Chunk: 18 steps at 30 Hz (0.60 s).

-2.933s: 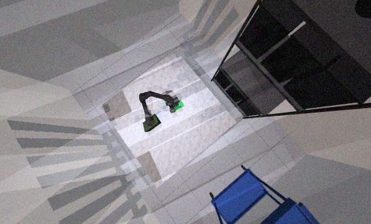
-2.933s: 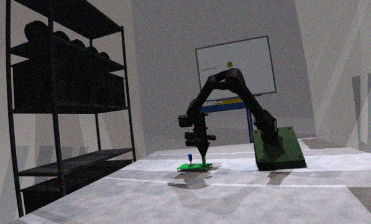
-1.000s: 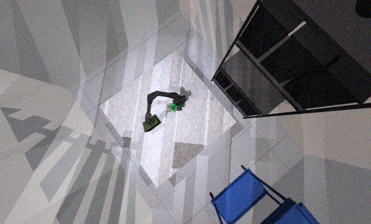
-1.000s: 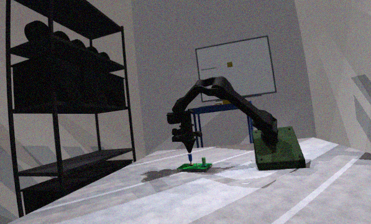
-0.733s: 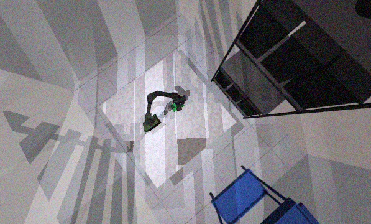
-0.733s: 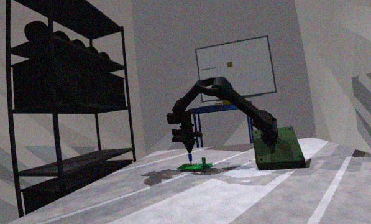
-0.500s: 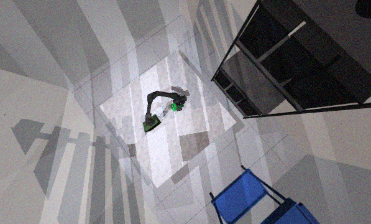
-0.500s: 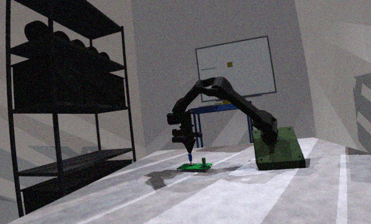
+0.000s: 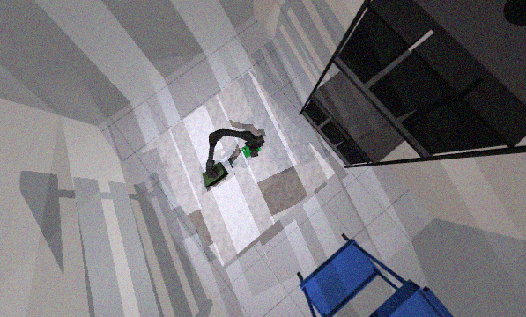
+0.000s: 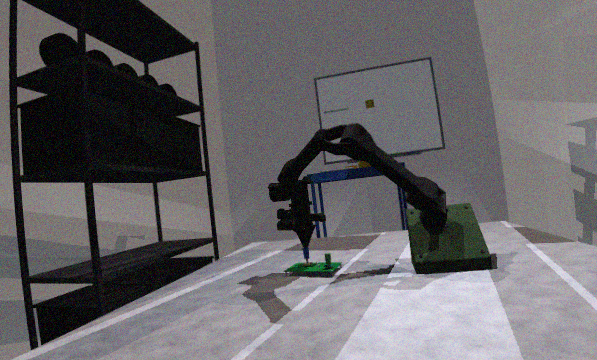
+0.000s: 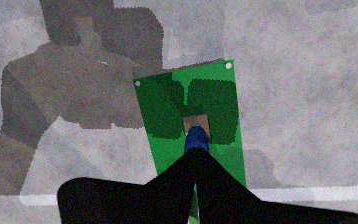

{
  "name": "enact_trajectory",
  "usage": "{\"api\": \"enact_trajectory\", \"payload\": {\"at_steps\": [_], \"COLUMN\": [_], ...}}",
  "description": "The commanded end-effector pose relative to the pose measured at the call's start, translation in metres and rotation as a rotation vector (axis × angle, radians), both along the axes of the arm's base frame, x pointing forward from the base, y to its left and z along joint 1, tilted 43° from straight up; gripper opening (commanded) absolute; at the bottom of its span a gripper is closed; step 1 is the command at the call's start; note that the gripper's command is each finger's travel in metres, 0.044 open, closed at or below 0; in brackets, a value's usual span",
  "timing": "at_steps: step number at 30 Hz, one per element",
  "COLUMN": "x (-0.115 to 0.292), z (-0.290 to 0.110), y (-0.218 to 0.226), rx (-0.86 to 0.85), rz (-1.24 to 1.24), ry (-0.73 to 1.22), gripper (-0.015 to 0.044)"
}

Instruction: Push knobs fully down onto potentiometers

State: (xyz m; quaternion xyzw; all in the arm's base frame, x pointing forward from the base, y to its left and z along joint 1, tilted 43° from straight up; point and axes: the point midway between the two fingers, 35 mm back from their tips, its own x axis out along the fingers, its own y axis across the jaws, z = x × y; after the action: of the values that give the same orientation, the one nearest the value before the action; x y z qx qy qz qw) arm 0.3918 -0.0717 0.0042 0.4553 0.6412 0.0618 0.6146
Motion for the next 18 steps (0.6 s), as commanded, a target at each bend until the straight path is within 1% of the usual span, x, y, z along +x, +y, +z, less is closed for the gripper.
{"api": "enact_trajectory", "payload": {"at_steps": [1, 18], "x": [0.0002, 0.0005], "z": [-0.0002, -0.0012], "y": [0.0005, 0.0014], "rx": [0.003, 0.003], "rz": [-0.003, -0.003], "ry": [0.001, 0.001], "gripper": [0.0, 0.0]}}
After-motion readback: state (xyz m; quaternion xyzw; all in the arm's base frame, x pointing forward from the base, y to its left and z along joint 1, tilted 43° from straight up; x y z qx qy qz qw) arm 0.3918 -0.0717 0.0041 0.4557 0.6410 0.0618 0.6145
